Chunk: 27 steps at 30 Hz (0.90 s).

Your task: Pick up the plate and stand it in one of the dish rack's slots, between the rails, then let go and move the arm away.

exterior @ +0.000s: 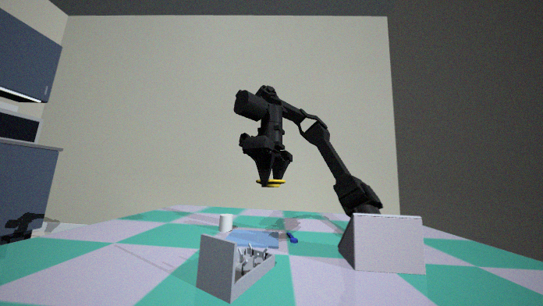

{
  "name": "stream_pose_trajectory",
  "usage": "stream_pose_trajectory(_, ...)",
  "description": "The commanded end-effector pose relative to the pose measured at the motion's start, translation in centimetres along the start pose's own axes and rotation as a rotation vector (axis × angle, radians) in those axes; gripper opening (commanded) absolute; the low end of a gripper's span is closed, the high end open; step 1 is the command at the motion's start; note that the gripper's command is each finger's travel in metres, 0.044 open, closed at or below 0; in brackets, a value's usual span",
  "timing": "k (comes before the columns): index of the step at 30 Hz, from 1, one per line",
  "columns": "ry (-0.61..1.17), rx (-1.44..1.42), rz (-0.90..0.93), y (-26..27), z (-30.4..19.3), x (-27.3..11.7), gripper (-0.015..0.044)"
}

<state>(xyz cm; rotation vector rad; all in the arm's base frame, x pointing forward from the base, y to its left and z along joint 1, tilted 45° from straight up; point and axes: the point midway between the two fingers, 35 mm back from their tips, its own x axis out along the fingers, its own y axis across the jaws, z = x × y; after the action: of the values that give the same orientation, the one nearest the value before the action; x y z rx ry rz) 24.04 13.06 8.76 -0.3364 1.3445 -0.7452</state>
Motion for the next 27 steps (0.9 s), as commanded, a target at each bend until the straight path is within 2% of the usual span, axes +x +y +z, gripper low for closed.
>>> stream_pose_trajectory(1, 0.064, -0.054, 0.043, 0.0, -0.2, 1.1, 0.0)
stream_pose_trajectory(15, 0.237, -0.287, 0.26, 0.8, -0.9, 4.9, 0.0)
stream_pose_trajectory(27, 0.279, -0.475, 0.498, 1.4, -1.3, 7.5, 0.0)
